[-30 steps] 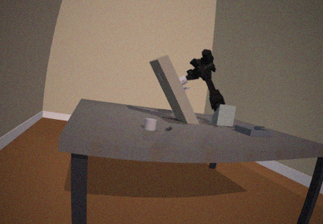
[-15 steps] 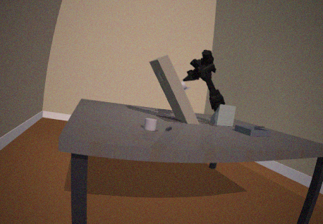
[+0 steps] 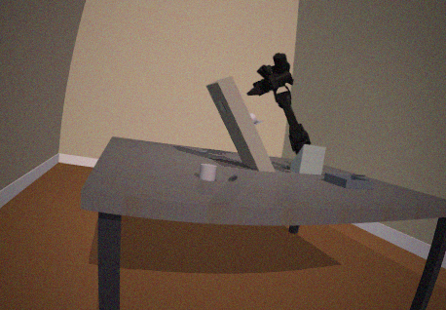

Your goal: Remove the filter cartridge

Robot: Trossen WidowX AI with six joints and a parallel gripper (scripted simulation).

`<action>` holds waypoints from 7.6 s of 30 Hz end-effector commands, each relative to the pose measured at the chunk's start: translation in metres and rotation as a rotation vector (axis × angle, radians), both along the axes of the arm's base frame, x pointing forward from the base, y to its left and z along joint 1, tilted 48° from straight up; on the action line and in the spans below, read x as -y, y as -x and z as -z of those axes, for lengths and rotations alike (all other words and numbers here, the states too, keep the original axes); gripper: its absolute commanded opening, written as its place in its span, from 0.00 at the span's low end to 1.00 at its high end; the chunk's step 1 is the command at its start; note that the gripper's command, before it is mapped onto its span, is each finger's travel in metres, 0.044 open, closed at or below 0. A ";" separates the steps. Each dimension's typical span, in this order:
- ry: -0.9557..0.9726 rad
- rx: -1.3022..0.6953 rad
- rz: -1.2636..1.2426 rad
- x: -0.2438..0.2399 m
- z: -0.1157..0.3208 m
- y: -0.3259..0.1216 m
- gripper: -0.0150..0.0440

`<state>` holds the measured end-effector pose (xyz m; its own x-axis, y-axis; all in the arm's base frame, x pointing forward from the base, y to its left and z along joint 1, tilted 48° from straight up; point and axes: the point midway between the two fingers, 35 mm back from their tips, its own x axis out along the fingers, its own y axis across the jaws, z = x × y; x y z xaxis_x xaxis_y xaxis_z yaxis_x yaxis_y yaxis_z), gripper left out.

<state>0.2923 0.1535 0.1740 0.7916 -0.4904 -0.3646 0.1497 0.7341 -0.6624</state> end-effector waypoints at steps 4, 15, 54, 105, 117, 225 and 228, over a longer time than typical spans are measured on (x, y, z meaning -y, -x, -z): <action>-0.004 0.000 0.000 -0.030 -0.026 -0.004 0.72; 0.008 -0.156 0.098 -0.019 -0.009 0.011 0.77; 0.031 -0.355 0.267 0.066 0.064 0.019 0.77; 0.053 -0.395 0.164 -0.030 0.015 0.039 0.25; 0.028 -0.370 0.244 -0.059 0.056 0.031 0.25; 0.345 -1.536 -1.038 -0.061 0.340 0.321 1.00; 0.346 -1.537 -1.037 -0.090 0.310 0.318 1.00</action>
<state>-0.0278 0.2127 -0.1581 -0.0936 -0.3307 -0.9391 -0.9930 -0.0369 0.1120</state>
